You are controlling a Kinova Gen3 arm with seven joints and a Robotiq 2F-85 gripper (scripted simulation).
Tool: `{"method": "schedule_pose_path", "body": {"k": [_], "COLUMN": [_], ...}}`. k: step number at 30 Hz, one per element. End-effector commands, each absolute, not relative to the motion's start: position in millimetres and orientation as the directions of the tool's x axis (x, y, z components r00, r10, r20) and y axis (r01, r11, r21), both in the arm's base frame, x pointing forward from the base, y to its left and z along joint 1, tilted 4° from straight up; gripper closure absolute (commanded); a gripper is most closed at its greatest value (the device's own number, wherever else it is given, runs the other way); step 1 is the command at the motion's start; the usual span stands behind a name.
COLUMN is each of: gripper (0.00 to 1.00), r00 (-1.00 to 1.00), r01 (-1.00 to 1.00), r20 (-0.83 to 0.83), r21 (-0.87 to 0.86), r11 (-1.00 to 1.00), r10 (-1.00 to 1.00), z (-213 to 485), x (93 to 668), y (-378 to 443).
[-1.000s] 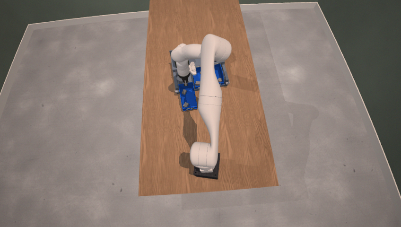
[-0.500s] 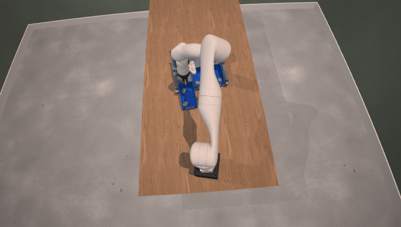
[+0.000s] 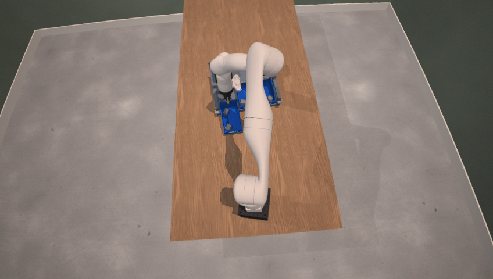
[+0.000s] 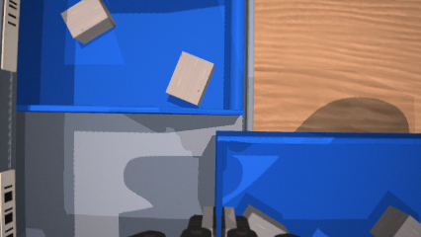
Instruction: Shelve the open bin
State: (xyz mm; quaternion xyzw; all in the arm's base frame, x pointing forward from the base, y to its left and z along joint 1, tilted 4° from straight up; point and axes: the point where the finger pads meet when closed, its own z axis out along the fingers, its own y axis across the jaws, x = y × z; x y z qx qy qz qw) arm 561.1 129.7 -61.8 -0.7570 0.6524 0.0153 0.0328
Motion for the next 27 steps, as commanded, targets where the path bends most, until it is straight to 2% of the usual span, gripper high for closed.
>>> {"method": "schedule_pose_path", "body": {"k": [1, 27], "gripper": [0.9, 0.9], "r00": [0.148, 0.148], "r01": [-0.988, -0.987], "r20": [-0.066, -0.066], "r21": [-0.052, -0.08], "r11": [-0.144, -0.142], "r10": [-0.987, -0.987], "z": [-59.9, -59.7], "x": [563.1, 562.1], "y": [130.2, 130.0]}}
